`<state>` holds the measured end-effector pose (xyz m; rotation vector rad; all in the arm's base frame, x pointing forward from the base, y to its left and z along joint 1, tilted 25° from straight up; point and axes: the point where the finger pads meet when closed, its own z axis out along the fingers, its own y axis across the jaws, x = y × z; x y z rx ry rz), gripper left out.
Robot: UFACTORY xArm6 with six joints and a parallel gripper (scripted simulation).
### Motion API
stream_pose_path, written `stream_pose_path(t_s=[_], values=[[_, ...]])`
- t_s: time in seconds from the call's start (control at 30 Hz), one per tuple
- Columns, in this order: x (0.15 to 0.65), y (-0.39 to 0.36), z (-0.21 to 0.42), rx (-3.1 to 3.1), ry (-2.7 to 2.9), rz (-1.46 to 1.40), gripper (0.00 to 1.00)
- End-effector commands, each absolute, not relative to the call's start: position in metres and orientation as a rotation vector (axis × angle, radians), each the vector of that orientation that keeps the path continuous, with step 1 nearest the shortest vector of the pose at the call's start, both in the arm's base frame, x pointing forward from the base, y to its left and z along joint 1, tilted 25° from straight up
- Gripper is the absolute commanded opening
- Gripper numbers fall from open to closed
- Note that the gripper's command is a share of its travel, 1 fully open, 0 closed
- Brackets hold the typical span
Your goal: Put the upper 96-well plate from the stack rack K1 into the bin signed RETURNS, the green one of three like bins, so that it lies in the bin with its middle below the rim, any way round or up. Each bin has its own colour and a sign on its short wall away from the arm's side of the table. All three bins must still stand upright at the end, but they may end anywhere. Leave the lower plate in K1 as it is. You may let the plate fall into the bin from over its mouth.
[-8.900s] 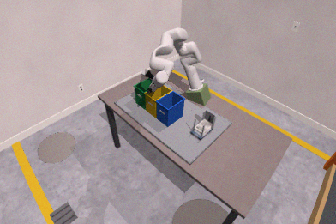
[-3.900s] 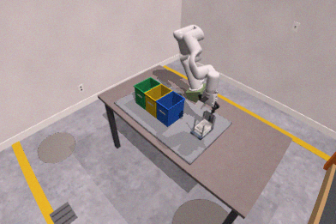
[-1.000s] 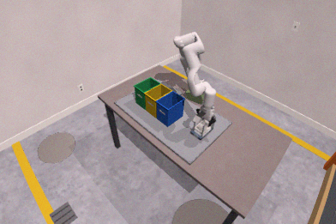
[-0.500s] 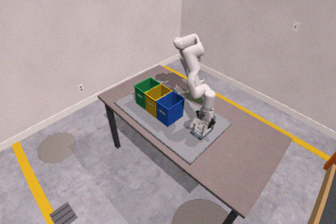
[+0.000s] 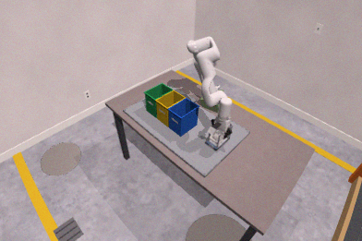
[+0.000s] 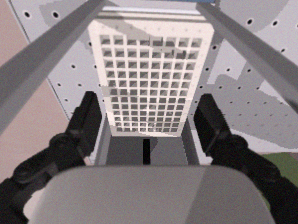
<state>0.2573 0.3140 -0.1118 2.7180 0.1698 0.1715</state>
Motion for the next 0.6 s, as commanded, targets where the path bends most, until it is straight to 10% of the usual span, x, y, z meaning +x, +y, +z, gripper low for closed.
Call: stream_pose_path(t_s=[0.0, 0.57], values=[[0.2584, 0.3152, -0.1125, 2.722, 0.170, 0.175, 1.00], [0.2599, 0.3112, -0.1216, 2.721, 0.170, 0.175, 1.00]])
